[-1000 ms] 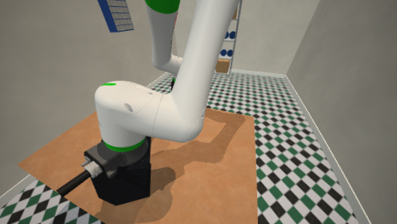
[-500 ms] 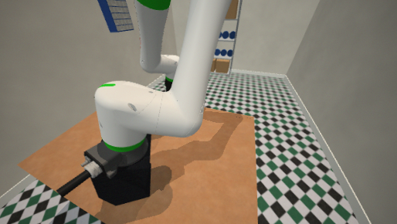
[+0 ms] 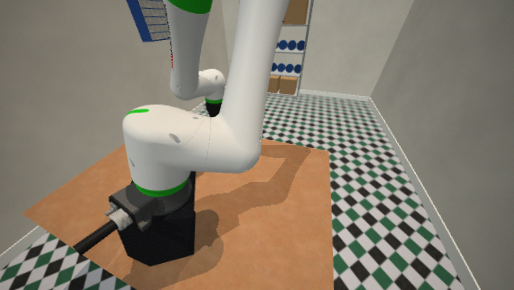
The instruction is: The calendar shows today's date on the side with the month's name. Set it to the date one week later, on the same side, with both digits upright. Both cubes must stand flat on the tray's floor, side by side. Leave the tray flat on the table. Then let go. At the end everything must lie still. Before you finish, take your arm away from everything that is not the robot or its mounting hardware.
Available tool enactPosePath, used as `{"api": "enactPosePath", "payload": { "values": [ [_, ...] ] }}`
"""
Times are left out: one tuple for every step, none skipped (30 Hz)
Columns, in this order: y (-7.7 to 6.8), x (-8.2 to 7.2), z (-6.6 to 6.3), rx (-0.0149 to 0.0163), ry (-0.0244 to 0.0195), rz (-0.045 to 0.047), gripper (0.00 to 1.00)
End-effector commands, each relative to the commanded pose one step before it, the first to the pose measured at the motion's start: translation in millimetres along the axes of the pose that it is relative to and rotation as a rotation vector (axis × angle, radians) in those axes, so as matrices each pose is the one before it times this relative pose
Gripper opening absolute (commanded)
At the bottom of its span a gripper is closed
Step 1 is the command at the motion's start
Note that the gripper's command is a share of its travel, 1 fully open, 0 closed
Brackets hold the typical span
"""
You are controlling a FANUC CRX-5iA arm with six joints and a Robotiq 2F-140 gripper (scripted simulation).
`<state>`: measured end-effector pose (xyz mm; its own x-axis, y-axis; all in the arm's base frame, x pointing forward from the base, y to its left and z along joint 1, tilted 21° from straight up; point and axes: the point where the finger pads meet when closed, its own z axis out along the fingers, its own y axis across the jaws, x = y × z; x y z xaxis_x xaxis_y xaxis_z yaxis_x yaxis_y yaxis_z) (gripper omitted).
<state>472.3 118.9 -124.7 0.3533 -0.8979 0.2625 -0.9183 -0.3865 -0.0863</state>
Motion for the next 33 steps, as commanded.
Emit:
{"api": "enactPosePath", "payload": {
  "values": [
    [-1.44, -3.36, -0.89, 0.02985, 0.08549, 0.00789, 0.41],
    [0.00, -2.28, -0.30, 0.00000, 0.00000, 0.00000, 0.41],
    [0.00, 0.00, 0.00, 0.00000, 0.00000, 0.00000, 0.41],
    [0.00, 0.00, 0.00, 0.00000, 0.00000, 0.00000, 0.41],
    [0.00, -0.92, -0.12, 0.00000, 0.00000, 0.00000, 0.41],
    [0.00, -0.14, -0.02, 0.00000, 0.00000, 0.00000, 0.41],
    [0.00, 0.00, 0.00, 0.00000, 0.00000, 0.00000, 1.00],
    [0.00, 0.00, 0.00, 0.00000, 0.00000, 0.00000, 1.00],
    [0.00, 0.00, 0.00, 0.00000, 0.00000, 0.00000, 1.00],
    [0.00, 0.00, 0.00, 0.00000, 0.00000, 0.00000, 1.00],
    [0.00, 0.00, 0.00, 0.00000, 0.00000, 0.00000, 1.00],
    [0.00, 0.00, 0.00, 0.00000, 0.00000, 0.00000, 1.00],
    [0.00, 0.00, 0.00, 0.00000, 0.00000, 0.00000, 1.00],
    [0.00, 0.00, 0.00, 0.00000, 0.00000, 0.00000, 1.00],
    [0.00, 0.00, 0.00, 0.00000, 0.00000, 0.00000, 1.00],
    [0.00, 0.00, 0.00, 0.00000, 0.00000, 0.00000, 1.00],
    [0.00, 0.00, 0.00, 0.00000, 0.00000, 0.00000, 1.00],
    [0.00, 0.00, 0.00, 0.00000, 0.00000, 0.00000, 1.00],
    [0.00, 0.00, 0.00, 0.00000, 0.00000, 0.00000, 1.00],
    [0.00, 0.00, 0.00, 0.00000, 0.00000, 0.00000, 1.00],
    [0.00, 0.00, 0.00, 0.00000, 0.00000, 0.00000, 1.00],
    [0.00, 0.00, 0.00, 0.00000, 0.00000, 0.00000, 1.00],
    [0.00, 0.00, 0.00, 0.00000, 0.00000, 0.00000, 1.00],
    [0.00, 0.00, -0.13, 0.00001, 0.00000, -0.00008, 1.00],
    [0.02, 0.01, -0.74, 0.00003, 0.00001, -0.00046, 1.00],
    [0.05, 0.01, -1.52, 0.00004, -0.00001, -0.00094, 1.00],
    [0.09, 0.00, -2.12, 0.00002, -0.00007, -0.00134, 1.00],
    [0.13, -0.03, -2.34, -0.00003, -0.00015, -0.00150, 1.00],
    [0.15, -0.05, -2.11, -0.00007, -0.00020, -0.00138, 1.00],
    [0.12, -0.05, -1.50, -0.00007, -0.00018, -0.00100, 1.00],
    [0.07, -0.03, -0.73, -0.00004, -0.00010, -0.00049, 1.00],
    [0.01, -0.01, -0.13, -0.00001, -0.00002, -0.00009, 1.00],
    [0.00, 0.00, 0.00, 0.00000, 0.00000, 0.00000, 0.29]
  ]
}}
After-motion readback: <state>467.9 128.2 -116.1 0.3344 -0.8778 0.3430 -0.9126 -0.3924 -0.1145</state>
